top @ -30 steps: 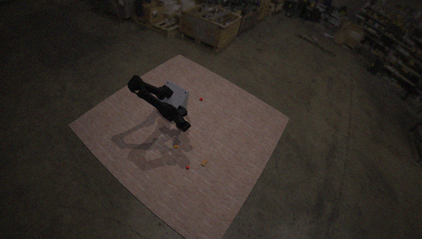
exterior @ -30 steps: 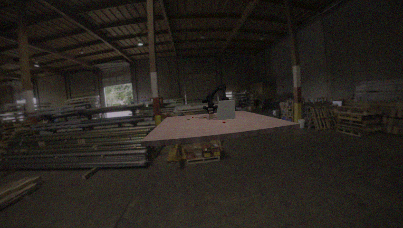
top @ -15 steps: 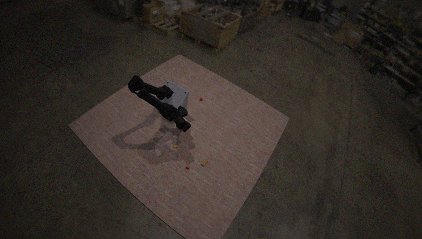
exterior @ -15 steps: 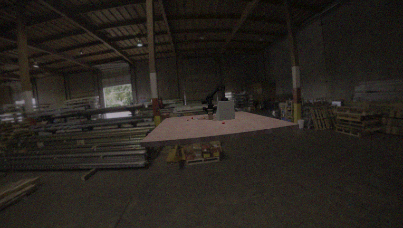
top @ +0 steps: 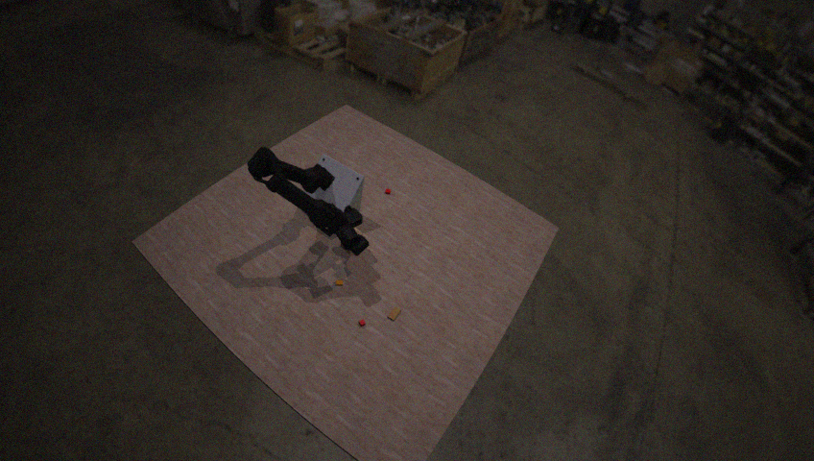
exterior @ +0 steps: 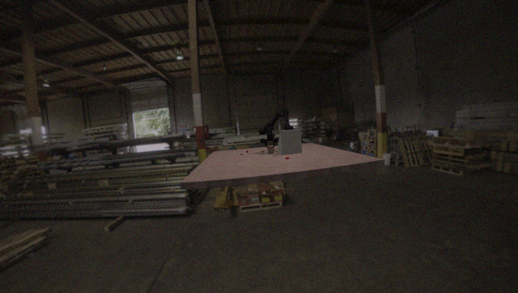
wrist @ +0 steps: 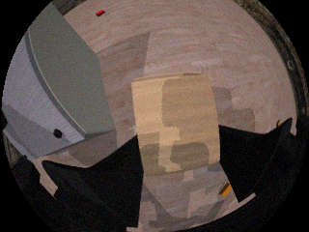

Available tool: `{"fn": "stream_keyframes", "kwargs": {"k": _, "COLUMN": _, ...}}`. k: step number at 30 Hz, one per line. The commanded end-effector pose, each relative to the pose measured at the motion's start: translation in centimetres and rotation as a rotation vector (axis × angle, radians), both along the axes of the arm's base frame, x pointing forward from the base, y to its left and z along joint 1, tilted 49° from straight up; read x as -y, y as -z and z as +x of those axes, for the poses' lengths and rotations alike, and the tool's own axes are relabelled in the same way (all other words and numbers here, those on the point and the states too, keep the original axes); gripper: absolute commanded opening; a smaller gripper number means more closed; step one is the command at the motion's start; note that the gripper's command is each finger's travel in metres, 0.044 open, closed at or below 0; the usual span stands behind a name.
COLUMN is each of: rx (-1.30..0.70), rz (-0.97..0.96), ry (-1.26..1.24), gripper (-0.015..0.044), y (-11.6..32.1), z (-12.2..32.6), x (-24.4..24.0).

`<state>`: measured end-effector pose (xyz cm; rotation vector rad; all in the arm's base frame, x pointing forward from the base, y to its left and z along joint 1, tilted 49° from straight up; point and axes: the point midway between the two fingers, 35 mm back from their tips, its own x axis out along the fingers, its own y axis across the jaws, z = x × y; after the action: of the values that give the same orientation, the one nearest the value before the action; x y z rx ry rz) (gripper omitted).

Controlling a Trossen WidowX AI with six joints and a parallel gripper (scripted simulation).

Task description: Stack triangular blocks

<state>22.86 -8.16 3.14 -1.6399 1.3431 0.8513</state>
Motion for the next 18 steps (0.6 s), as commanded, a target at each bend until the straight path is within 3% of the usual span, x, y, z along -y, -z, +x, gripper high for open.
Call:
{"fn": "stream_keyframes", "kwargs": {"k": 1, "rx": -0.002, "rz": 0.005, "ry": -0.005, "gripper": 0.0, "y": 0.31, "z": 0.06, "x": 0.03}}
{"fn": "stream_keyframes", "kwargs": {"k": 18, "rx": -0.001, "rz": 0.005, "ry": -0.004, "gripper": 0.0, "y": 0.98, "z": 0.22, "x": 0.33}}
